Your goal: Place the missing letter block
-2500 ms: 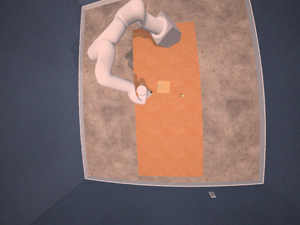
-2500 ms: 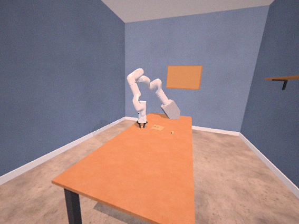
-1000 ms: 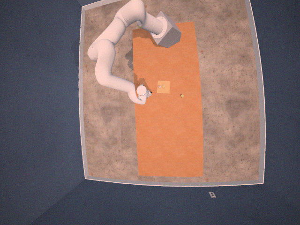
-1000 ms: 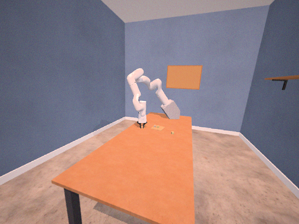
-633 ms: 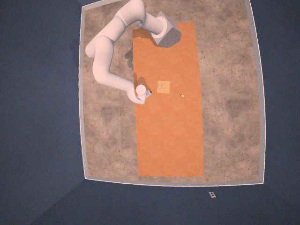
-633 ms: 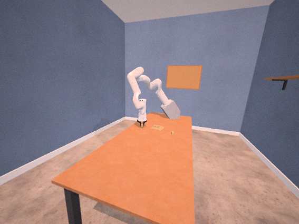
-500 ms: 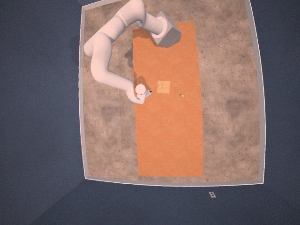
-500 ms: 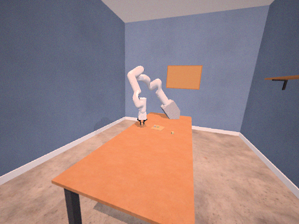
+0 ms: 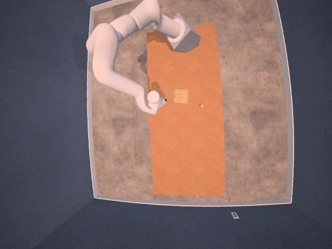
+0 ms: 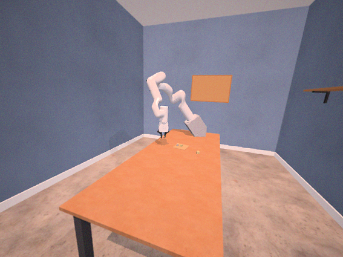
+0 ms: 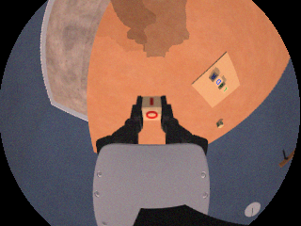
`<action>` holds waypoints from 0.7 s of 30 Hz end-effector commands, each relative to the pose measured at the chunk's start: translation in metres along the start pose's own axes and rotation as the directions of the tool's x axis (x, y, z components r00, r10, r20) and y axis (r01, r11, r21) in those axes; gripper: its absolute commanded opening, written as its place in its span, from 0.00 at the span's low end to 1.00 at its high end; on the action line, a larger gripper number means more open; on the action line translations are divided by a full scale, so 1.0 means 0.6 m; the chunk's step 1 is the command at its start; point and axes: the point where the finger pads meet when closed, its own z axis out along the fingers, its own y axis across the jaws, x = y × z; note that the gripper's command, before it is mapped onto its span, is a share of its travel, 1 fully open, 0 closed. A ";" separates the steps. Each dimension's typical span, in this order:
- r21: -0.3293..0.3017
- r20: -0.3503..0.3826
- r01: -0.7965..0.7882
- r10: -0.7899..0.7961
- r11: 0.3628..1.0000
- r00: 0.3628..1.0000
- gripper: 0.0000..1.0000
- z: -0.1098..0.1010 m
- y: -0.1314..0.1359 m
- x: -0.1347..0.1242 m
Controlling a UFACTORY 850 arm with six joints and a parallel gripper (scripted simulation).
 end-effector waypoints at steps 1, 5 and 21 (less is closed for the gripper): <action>0.001 0.001 0.000 0.000 1.000 1.000 0.21 -0.003 -0.001 -0.001; 0.001 0.001 -0.001 0.001 1.000 1.000 0.21 -0.003 -0.001 -0.001; -0.005 -0.001 -0.244 0.244 0.970 0.970 0.21 -0.002 0.048 -0.016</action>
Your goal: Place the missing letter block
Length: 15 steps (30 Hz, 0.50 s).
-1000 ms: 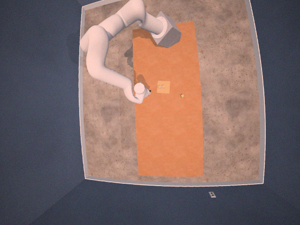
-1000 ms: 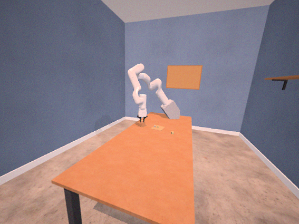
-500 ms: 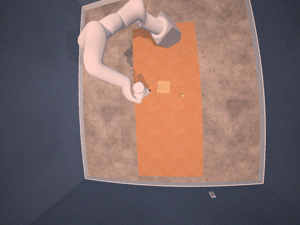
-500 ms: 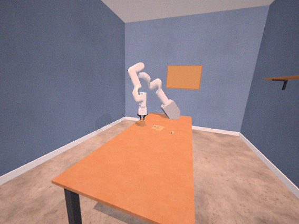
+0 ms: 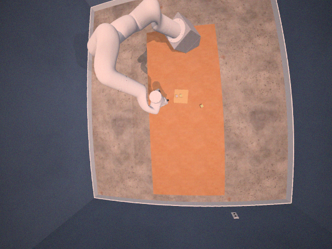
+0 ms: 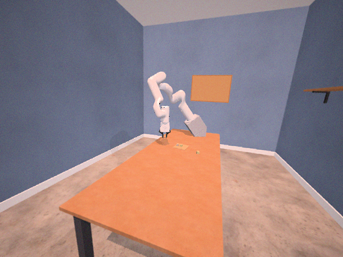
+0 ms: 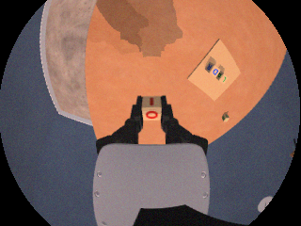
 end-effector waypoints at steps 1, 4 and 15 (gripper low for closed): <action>0.003 0.006 -0.139 0.139 0.990 0.990 0.21 0.000 0.027 -0.006; 0.001 0.005 -0.212 0.212 0.977 0.977 0.21 0.000 0.043 -0.008; -0.002 0.003 -0.445 0.445 0.896 0.896 0.21 0.000 0.092 -0.013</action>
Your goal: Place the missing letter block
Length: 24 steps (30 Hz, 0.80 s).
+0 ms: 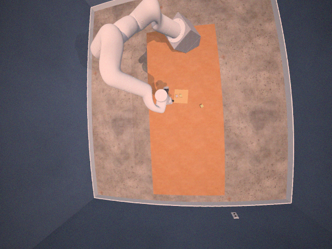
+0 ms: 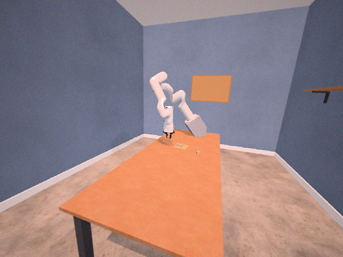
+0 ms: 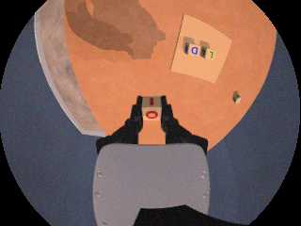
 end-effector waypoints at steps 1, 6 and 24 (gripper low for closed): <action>0.007 0.021 -0.138 0.138 0.990 0.990 0.21 0.000 0.026 0.005; 0.004 0.020 -0.255 0.255 0.967 0.967 0.21 0.000 0.049 0.012; -0.004 0.019 -0.623 0.623 0.782 0.782 0.21 0.000 0.125 0.039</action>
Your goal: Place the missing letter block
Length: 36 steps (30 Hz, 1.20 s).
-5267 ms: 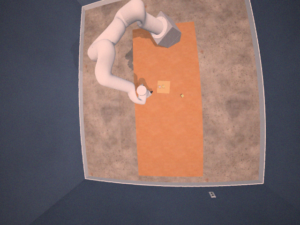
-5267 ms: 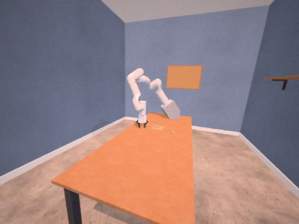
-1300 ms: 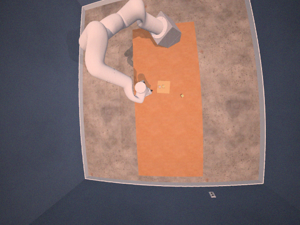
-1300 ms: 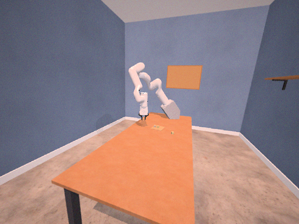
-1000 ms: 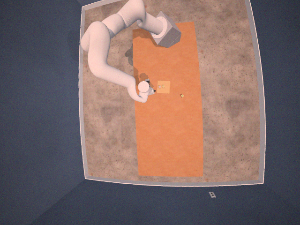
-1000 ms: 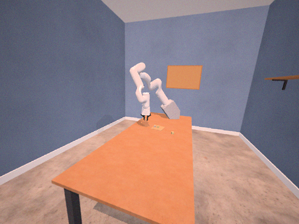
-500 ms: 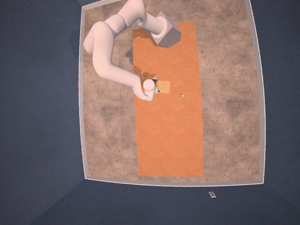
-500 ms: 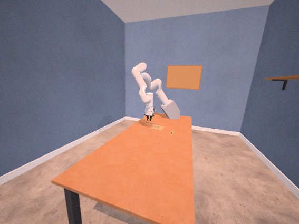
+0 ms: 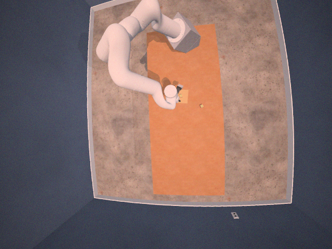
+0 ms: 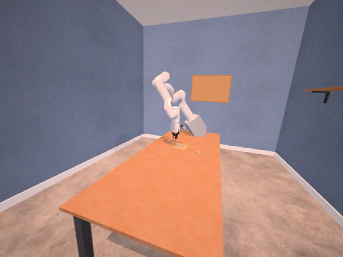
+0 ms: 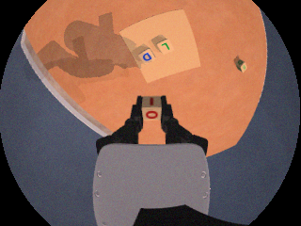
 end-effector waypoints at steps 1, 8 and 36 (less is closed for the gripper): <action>-0.010 0.027 -0.139 0.139 0.990 0.990 0.21 -0.003 0.017 0.015; -0.014 0.026 -0.289 0.289 0.957 0.957 0.21 -0.003 0.034 0.039; -0.032 0.020 -0.807 0.808 0.589 0.589 0.21 -0.004 0.094 0.142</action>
